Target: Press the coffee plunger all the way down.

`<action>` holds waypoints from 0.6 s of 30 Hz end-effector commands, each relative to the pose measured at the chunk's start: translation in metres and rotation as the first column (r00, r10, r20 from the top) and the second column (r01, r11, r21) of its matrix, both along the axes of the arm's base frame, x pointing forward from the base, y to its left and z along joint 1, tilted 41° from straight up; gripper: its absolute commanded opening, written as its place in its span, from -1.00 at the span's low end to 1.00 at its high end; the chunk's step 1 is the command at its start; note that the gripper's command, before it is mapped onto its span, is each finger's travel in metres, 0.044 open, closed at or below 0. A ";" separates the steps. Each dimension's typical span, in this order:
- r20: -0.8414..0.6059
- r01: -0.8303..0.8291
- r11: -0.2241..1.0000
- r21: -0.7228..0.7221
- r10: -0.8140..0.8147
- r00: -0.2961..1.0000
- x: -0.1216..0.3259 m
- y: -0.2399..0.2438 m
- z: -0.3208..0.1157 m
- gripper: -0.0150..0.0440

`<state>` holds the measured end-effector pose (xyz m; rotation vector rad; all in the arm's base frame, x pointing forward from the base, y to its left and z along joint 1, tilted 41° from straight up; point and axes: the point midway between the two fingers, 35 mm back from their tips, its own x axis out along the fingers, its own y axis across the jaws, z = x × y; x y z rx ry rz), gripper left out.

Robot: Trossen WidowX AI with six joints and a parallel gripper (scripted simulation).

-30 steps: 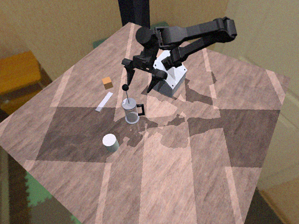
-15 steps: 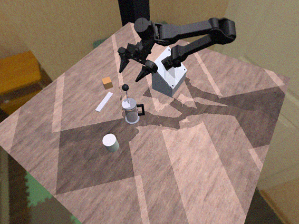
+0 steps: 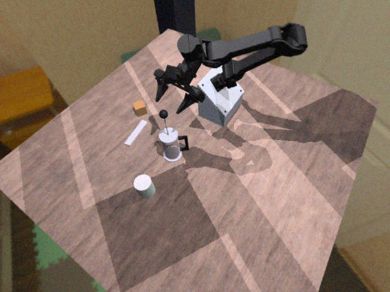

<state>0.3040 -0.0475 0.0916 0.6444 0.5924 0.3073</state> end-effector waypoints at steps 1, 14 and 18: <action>-0.007 0.005 1.000 0.004 -0.005 1.000 0.005 0.002 -0.005 1.00; -0.003 0.006 1.000 0.007 -0.006 1.000 0.021 0.013 -0.013 1.00; -0.003 0.006 1.000 0.007 -0.006 1.000 0.022 0.013 -0.013 0.91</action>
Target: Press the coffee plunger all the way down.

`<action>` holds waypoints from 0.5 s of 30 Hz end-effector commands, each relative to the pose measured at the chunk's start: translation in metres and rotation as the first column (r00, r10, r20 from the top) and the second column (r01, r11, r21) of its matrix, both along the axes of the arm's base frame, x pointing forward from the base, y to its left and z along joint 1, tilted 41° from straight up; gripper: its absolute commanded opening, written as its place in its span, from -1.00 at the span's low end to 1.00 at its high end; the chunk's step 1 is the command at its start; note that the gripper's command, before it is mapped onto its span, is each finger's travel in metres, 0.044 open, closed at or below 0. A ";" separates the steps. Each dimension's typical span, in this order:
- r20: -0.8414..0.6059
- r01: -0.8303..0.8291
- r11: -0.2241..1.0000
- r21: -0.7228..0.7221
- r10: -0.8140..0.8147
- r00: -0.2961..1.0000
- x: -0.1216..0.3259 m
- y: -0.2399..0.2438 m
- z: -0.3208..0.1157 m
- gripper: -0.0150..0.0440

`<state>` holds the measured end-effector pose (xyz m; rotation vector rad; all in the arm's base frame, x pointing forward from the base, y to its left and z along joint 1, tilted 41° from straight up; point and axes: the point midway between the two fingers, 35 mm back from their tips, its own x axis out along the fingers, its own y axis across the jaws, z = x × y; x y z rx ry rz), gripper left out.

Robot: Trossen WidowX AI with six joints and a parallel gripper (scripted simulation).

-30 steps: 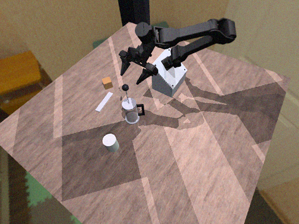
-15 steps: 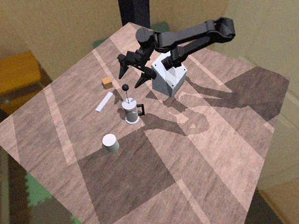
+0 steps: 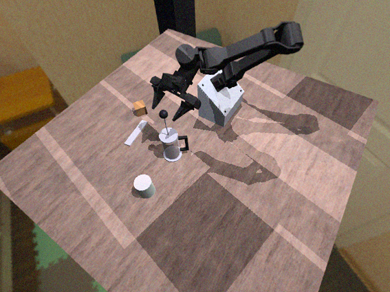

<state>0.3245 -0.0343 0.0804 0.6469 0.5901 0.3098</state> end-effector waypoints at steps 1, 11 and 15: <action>-0.005 0.007 1.000 0.004 -0.007 1.000 0.002 0.000 -0.002 0.82; -0.005 0.007 1.000 0.004 -0.007 1.000 0.002 0.000 -0.002 -0.07; -0.005 0.007 1.000 0.004 -0.007 1.000 0.002 0.000 -0.002 -0.09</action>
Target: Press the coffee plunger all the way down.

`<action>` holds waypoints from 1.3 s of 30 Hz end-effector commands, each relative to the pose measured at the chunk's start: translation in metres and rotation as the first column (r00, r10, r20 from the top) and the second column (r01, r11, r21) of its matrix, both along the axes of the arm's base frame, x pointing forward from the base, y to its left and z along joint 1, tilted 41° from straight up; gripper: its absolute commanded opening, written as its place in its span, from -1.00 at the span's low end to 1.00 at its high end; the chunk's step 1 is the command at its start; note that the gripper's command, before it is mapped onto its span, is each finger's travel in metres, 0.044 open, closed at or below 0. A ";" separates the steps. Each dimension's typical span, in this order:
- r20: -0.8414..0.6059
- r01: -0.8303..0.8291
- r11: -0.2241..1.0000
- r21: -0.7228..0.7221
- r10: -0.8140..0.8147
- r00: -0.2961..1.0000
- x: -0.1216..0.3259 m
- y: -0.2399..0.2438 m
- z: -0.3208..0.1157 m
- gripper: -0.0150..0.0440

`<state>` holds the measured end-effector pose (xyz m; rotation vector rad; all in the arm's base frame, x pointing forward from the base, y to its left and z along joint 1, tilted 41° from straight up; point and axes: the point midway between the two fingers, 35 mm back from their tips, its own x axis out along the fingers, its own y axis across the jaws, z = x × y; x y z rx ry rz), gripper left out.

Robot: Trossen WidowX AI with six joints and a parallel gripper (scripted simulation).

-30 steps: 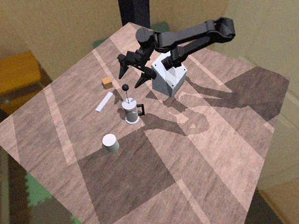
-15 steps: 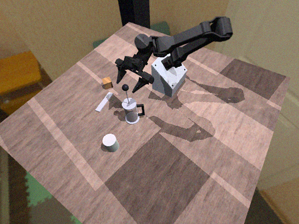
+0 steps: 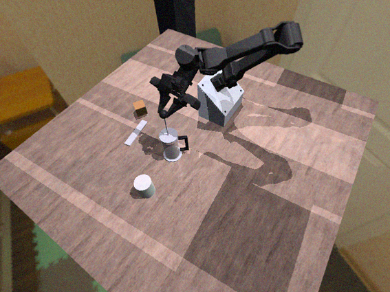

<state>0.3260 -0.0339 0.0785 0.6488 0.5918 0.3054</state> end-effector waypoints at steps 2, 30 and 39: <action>-0.002 0.003 1.000 0.004 -0.003 1.000 0.000 0.000 0.000 -0.09; -0.007 0.002 1.000 0.000 -0.002 1.000 0.004 0.020 -0.031 -0.09; -0.007 0.002 1.000 0.000 -0.002 1.000 0.005 0.030 -0.043 -0.09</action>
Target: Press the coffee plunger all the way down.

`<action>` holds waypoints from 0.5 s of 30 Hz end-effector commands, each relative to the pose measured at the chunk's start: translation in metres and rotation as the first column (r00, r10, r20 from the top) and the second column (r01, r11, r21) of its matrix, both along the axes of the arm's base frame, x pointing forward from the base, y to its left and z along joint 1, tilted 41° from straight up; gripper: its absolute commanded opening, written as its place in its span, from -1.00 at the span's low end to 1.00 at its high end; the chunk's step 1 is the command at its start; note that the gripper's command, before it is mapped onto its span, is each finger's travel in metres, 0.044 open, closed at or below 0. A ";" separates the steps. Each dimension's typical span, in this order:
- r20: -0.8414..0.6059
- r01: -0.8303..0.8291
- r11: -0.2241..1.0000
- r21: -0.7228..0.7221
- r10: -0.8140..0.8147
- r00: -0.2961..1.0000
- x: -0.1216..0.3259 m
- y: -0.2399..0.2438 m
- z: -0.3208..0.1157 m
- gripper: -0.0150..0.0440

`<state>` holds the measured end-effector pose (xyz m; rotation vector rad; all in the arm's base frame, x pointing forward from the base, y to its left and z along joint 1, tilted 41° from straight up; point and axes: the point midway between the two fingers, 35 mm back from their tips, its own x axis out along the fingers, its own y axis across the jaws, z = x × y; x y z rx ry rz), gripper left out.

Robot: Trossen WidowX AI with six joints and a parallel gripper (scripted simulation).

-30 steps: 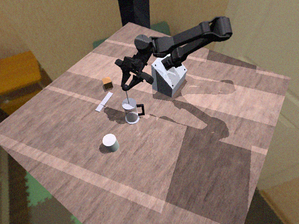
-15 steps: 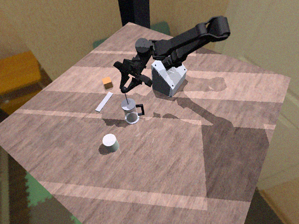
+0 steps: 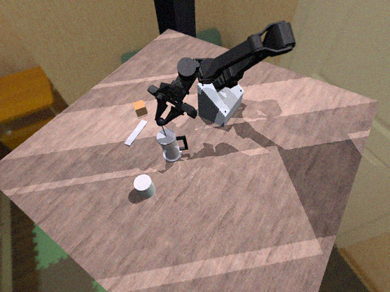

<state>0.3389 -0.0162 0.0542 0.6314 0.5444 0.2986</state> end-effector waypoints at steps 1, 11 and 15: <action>-0.052 -0.015 1.000 0.015 0.016 0.999 -0.008 0.013 -0.020 -0.09; -0.051 -0.014 1.000 0.016 0.015 0.999 -0.007 0.024 -0.033 -0.09; -0.050 -0.014 1.000 0.017 0.015 0.999 -0.007 0.029 -0.037 -0.09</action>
